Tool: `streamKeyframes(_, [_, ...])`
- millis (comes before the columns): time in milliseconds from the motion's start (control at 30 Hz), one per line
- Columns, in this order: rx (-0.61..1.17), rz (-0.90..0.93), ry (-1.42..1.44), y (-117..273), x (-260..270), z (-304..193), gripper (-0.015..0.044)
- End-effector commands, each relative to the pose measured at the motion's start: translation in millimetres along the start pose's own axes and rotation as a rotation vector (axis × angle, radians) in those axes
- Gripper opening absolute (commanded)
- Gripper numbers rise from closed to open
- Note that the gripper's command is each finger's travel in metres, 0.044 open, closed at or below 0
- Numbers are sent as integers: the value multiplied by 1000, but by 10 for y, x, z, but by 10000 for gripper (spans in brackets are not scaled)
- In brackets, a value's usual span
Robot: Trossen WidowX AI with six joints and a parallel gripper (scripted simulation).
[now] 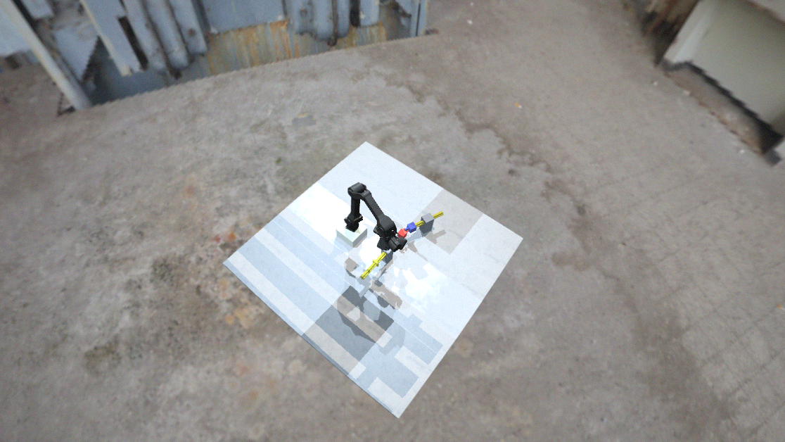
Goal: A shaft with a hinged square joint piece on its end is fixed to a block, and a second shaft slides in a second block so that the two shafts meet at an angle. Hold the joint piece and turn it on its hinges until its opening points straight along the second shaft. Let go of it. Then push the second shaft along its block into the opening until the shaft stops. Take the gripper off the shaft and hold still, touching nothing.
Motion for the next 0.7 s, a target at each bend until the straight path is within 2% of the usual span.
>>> streamKeyframes(0, [14,17,-31,14,-11,12,440])
streamKeyframes(233, [8,21,-10,26,-4,31,440])
streamKeyframes(667, [-140,35,406,273,94,412,440])
Point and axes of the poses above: the point midway between the two fingers, 35 mm back from their tips, its own y axis back along the fingers, its own x axis across the jaws, z = x × y, the point moved 8 cm from there along y, back along the fingers
